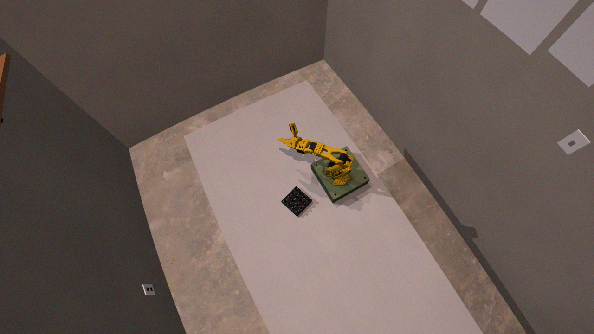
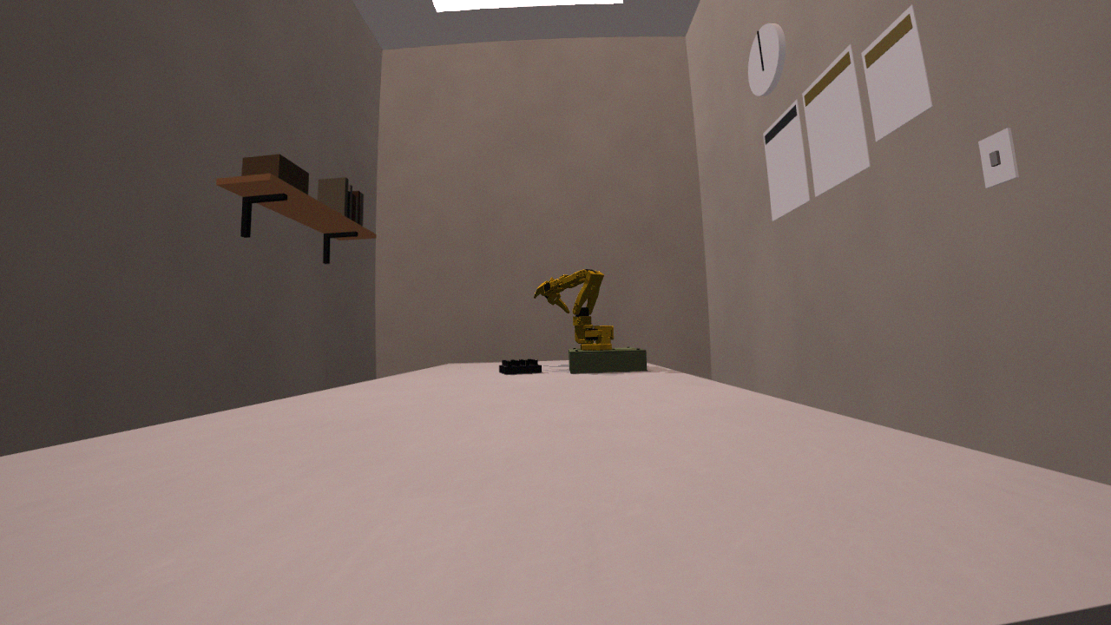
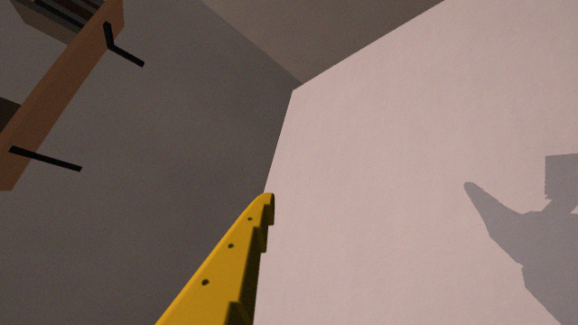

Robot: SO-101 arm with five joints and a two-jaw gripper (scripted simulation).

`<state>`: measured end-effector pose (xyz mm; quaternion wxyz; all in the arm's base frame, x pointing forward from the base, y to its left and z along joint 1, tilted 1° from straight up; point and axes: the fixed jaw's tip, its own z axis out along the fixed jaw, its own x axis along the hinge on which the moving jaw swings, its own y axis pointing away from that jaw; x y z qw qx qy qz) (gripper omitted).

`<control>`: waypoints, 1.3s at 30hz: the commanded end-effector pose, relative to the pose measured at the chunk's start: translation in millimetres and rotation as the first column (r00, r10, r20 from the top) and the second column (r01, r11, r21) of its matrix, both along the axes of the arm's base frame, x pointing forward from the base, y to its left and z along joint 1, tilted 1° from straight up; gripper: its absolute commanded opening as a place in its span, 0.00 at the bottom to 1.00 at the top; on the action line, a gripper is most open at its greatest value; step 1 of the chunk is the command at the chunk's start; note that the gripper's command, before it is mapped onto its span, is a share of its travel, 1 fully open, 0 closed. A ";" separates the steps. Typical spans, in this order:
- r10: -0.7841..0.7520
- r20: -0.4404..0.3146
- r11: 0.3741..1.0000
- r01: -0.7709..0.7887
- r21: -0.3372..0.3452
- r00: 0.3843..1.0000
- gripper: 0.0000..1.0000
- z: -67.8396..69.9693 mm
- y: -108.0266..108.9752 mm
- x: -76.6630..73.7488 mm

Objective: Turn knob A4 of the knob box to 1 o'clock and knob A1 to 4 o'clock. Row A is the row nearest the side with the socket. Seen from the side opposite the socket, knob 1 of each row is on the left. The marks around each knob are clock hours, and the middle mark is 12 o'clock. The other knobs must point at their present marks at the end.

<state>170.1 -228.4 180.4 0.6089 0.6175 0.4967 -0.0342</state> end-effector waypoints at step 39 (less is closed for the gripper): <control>0.111 -0.375 0.844 0.112 0.525 0.920 0.40 -104.5 63.7 -45.6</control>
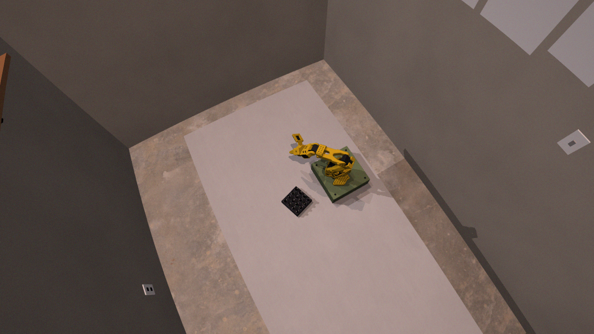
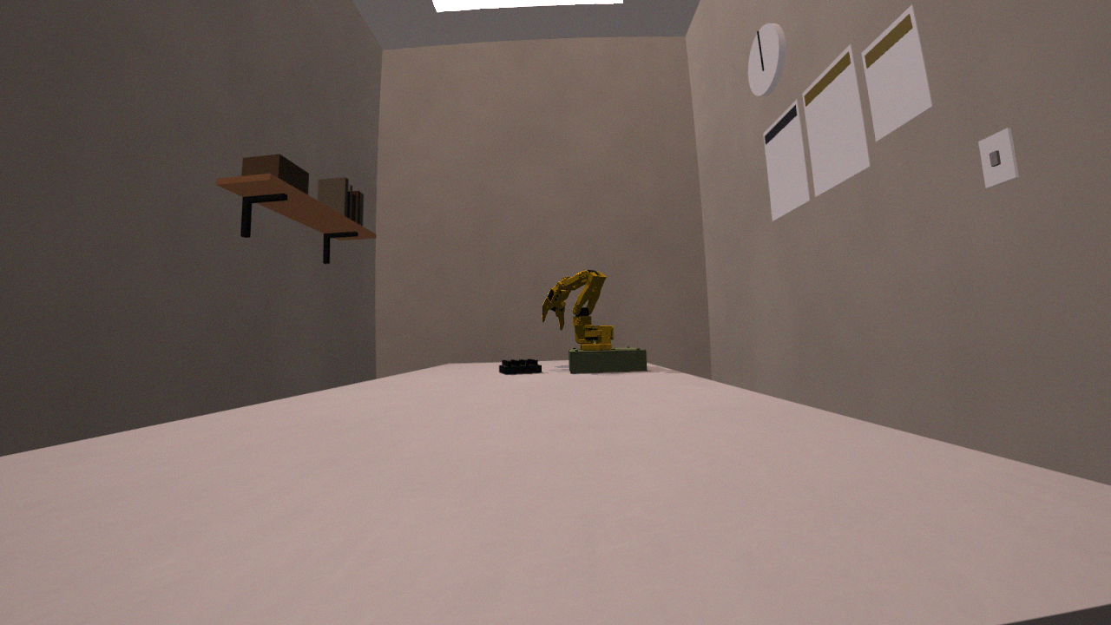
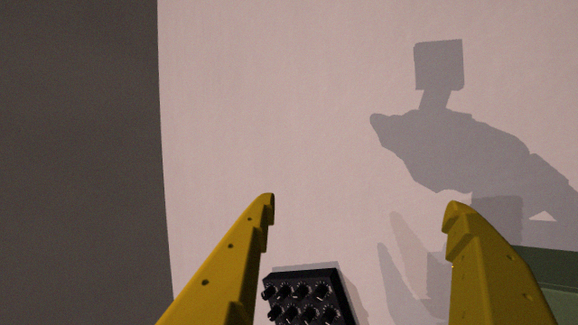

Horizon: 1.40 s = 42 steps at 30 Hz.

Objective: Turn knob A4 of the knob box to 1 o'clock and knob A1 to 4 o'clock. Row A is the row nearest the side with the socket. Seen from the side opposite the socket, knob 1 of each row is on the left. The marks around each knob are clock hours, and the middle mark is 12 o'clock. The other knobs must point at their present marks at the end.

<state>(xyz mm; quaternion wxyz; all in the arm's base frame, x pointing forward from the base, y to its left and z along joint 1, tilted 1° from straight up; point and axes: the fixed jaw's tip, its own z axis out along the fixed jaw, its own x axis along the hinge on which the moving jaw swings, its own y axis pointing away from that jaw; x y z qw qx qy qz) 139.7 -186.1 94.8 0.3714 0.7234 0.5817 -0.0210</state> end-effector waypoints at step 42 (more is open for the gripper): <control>0.797 -0.385 0.559 -0.808 0.183 0.464 0.40 -39.9 126.4 22.9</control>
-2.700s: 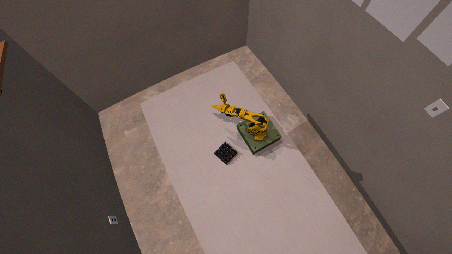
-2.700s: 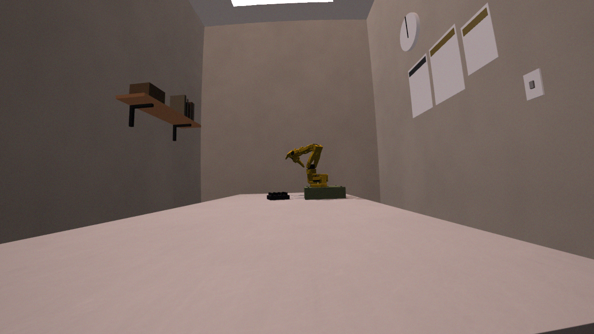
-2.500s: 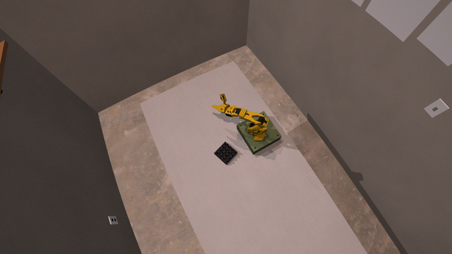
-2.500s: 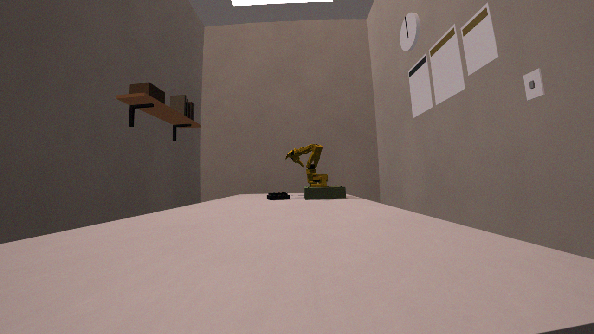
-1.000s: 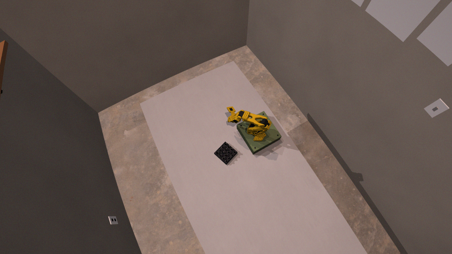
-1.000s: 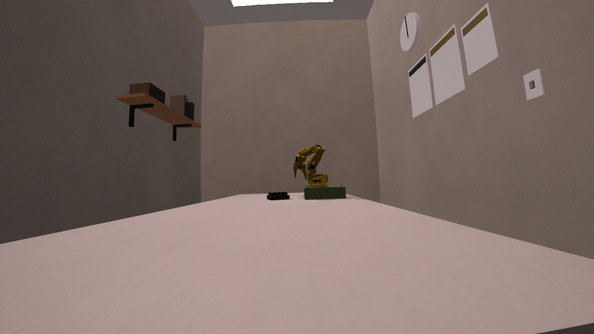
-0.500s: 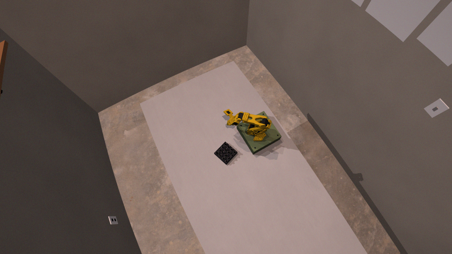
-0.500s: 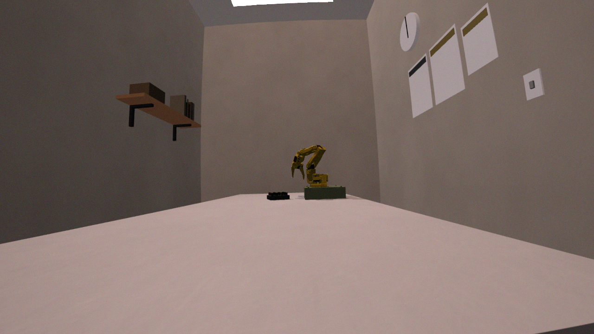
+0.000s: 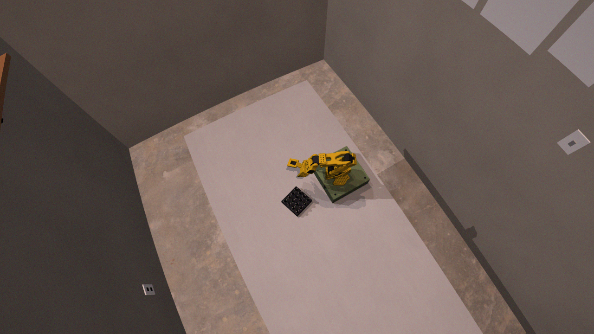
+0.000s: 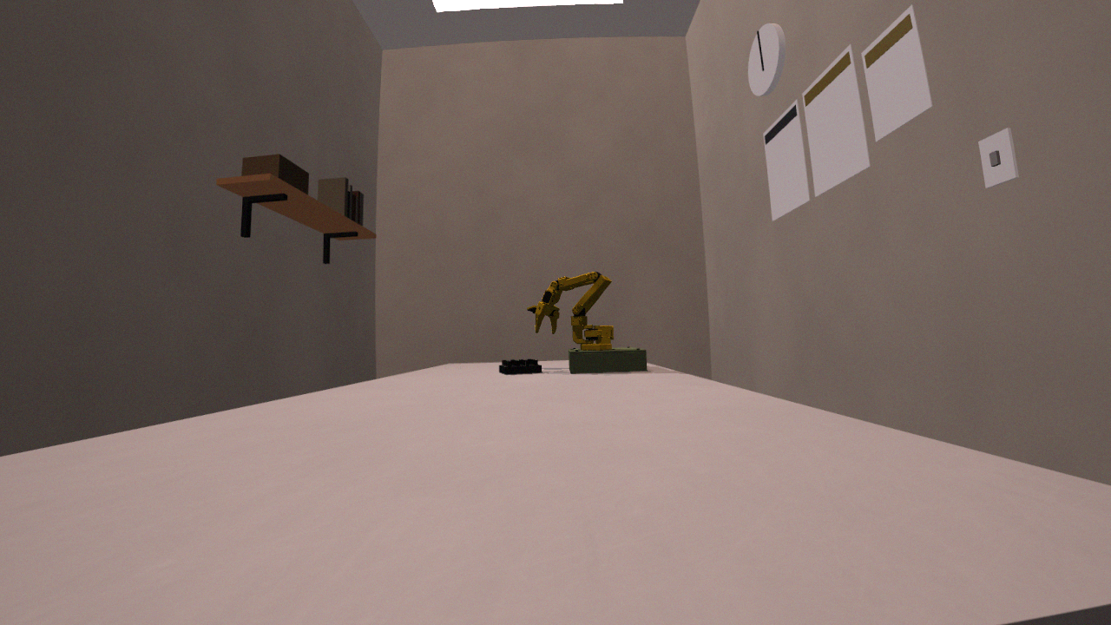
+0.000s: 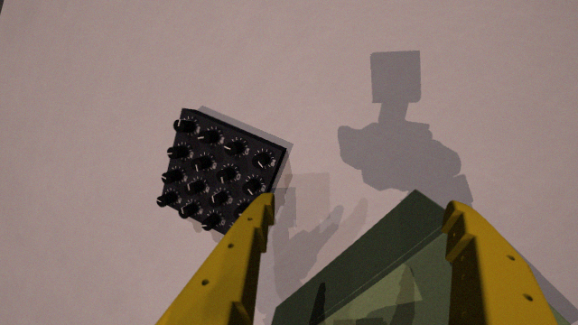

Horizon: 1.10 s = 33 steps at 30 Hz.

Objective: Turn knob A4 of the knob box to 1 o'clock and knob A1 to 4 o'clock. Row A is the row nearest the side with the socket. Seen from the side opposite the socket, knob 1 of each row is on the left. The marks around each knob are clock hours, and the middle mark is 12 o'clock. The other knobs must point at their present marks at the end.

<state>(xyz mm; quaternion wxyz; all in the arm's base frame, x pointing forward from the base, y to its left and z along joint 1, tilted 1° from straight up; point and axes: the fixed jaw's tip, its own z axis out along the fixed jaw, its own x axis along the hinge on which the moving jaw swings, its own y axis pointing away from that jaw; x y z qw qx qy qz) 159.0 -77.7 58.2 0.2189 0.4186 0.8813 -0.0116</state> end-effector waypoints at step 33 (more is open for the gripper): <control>0.745 -0.128 0.643 -0.756 -0.125 0.655 0.40 -4.5 80.2 11.7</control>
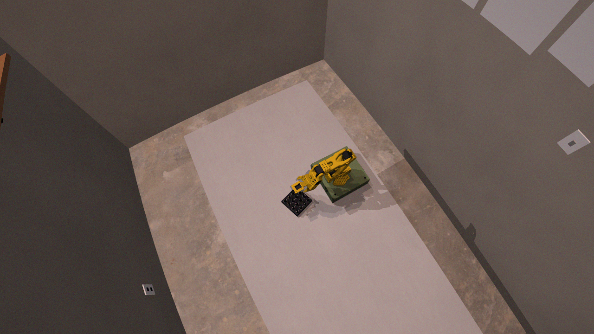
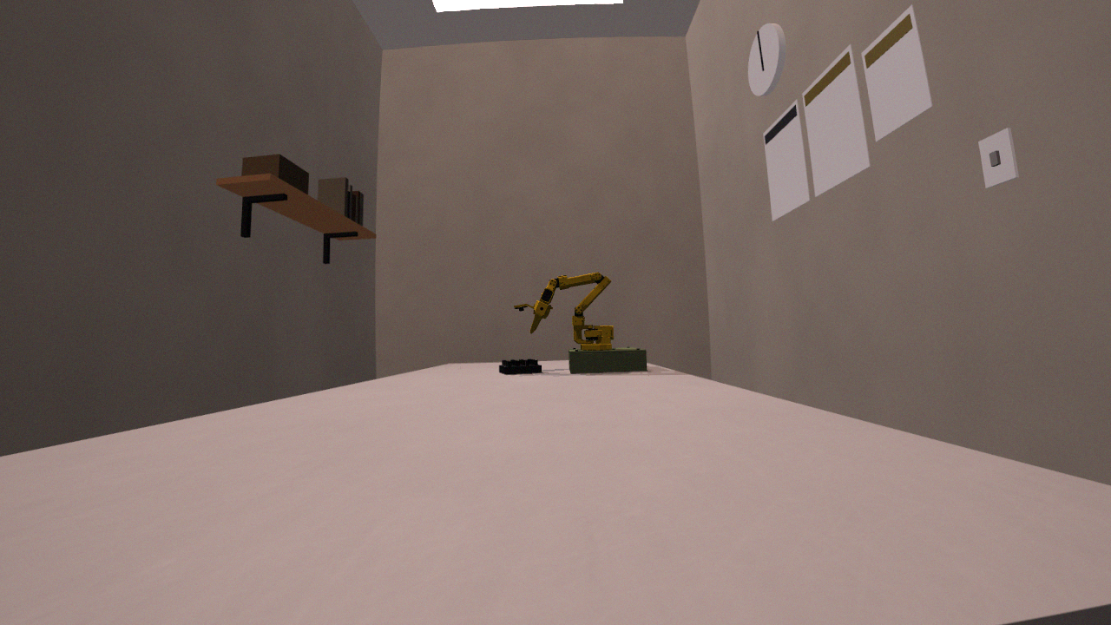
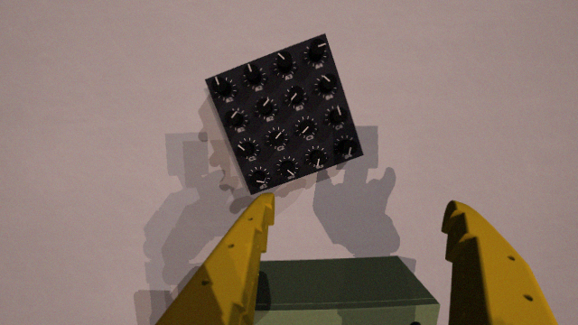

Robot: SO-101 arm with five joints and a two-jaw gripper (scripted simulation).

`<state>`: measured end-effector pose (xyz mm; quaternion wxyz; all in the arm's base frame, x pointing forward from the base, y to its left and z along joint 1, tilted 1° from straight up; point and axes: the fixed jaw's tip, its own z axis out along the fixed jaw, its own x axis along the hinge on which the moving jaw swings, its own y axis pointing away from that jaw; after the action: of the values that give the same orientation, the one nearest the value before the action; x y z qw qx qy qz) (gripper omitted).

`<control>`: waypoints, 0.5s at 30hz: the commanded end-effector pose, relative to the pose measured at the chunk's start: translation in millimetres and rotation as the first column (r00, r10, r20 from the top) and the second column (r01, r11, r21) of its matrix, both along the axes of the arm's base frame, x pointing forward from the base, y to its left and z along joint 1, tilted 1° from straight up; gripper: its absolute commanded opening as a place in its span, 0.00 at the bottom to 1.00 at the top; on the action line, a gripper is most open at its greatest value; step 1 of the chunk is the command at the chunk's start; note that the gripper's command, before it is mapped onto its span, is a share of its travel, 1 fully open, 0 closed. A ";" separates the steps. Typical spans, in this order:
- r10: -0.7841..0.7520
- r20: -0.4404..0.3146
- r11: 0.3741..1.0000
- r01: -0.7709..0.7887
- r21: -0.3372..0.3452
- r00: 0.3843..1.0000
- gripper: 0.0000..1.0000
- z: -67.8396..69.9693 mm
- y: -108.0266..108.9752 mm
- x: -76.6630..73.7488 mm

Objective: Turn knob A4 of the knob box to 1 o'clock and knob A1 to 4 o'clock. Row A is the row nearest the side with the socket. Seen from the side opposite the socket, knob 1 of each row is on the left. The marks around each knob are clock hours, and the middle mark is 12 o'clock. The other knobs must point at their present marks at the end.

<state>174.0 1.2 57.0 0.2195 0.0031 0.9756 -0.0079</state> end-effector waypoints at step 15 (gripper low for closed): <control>0.020 -0.027 1.000 -0.020 -0.003 0.999 0.40 -4.3 1.8 -4.4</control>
<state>174.0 1.3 57.0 0.2195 0.0019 0.9756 -0.0080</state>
